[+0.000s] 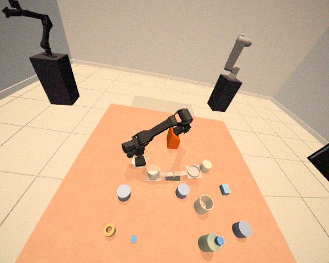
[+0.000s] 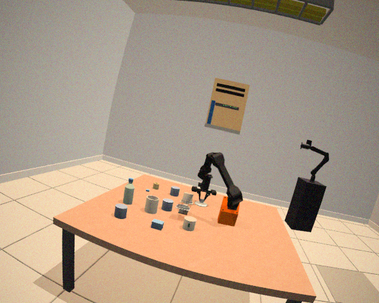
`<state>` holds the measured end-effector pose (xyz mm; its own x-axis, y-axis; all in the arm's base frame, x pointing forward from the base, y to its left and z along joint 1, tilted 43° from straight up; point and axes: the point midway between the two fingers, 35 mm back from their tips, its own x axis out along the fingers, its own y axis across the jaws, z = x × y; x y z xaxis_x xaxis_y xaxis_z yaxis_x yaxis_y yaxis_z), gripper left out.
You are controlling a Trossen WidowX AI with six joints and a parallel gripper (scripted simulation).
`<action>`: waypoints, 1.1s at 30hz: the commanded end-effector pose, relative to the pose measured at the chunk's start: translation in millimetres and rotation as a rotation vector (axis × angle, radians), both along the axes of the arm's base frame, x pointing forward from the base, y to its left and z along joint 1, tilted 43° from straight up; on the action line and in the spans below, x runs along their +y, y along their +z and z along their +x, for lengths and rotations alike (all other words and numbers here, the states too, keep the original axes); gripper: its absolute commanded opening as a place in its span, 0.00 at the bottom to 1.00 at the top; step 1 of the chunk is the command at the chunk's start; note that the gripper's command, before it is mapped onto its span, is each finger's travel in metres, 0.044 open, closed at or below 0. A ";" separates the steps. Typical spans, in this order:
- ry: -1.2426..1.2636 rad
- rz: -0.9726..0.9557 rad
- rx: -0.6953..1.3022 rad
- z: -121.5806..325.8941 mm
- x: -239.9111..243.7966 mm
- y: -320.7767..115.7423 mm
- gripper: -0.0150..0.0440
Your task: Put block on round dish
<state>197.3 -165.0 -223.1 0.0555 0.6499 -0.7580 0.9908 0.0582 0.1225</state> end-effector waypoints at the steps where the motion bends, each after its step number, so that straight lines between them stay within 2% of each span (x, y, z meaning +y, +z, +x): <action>1: -0.004 0.013 0.007 -1.4 9.3 -6.8 0.25; 5: -0.004 0.013 0.007 -1.4 10.1 -7.6 0.25; 22: 0.007 -0.008 -0.009 0.1 1.8 -3.9 1.00; 33: -0.004 0.011 0.008 -5.0 -31.7 38.8 1.00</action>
<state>193.2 -183.2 -199.8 0.0538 0.6605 -0.7489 0.9920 0.0507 0.1159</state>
